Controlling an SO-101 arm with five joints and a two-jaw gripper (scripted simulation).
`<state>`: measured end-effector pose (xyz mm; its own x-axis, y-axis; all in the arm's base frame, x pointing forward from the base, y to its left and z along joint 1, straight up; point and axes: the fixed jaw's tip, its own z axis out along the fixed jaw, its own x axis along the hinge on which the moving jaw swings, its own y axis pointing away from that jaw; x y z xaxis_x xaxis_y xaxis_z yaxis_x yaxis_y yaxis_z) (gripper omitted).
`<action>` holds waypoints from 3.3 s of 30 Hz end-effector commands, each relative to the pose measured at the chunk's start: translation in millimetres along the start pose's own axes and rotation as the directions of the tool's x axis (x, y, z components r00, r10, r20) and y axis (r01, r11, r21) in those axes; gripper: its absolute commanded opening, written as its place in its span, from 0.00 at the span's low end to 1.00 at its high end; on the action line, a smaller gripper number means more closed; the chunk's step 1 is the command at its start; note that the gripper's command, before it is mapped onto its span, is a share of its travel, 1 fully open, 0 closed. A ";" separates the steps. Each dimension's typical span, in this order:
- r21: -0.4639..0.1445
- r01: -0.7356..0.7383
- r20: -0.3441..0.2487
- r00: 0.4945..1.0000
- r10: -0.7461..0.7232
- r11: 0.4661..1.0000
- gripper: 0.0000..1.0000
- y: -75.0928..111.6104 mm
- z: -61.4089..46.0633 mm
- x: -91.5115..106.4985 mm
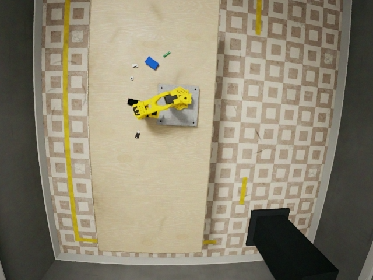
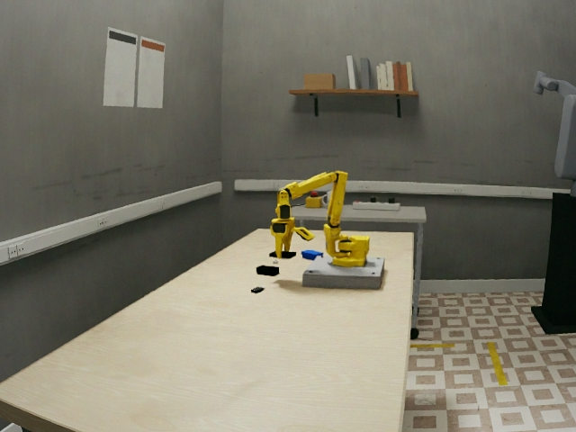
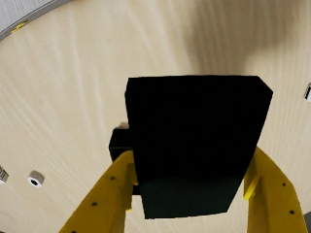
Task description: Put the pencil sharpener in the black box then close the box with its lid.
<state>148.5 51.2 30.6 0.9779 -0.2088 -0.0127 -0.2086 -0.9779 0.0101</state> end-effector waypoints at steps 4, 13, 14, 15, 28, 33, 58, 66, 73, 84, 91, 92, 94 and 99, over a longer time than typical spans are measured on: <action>0.009 -0.001 -0.010 1.000 0.001 1.000 0.21 -0.4 -2.9 1.7; 0.009 -0.001 -0.010 1.000 0.001 1.000 0.21 -0.9 0.7 2.4; 0.009 -0.001 -0.010 1.000 0.001 1.000 0.21 -0.9 1.5 2.5; 0.009 -0.001 -0.010 1.000 0.001 1.000 0.21 -1.1 2.5 2.7; 0.009 -0.001 -0.010 1.000 0.001 1.000 0.21 -2.3 18.8 4.7; 0.009 -0.001 -0.010 1.000 0.001 1.000 0.21 -2.5 28.3 5.1; 0.009 -0.001 -0.010 1.000 0.001 1.000 0.21 -1.0 56.5 2.8; 0.009 -0.001 -0.010 1.000 0.001 1.000 0.21 -0.8 58.1 2.5; 0.009 -0.001 -0.010 1.000 0.001 1.000 0.21 -0.3 59.1 2.0; 0.009 -0.001 -0.010 1.000 0.001 1.000 0.21 3.3 66.1 -1.5; 0.009 -0.001 -0.010 1.000 0.001 1.000 0.21 3.3 66.1 -1.5; 0.009 -0.001 -0.010 1.000 0.001 1.000 0.21 3.3 66.1 -1.5; 0.009 -0.001 -0.010 1.000 0.001 1.000 0.21 3.3 66.1 -1.5; 0.009 -0.001 -0.010 1.000 0.001 1.000 0.21 3.3 66.1 -1.5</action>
<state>154.9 53.9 -24.7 0.9773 -0.2080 0.0398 -0.2070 -0.9779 -0.0297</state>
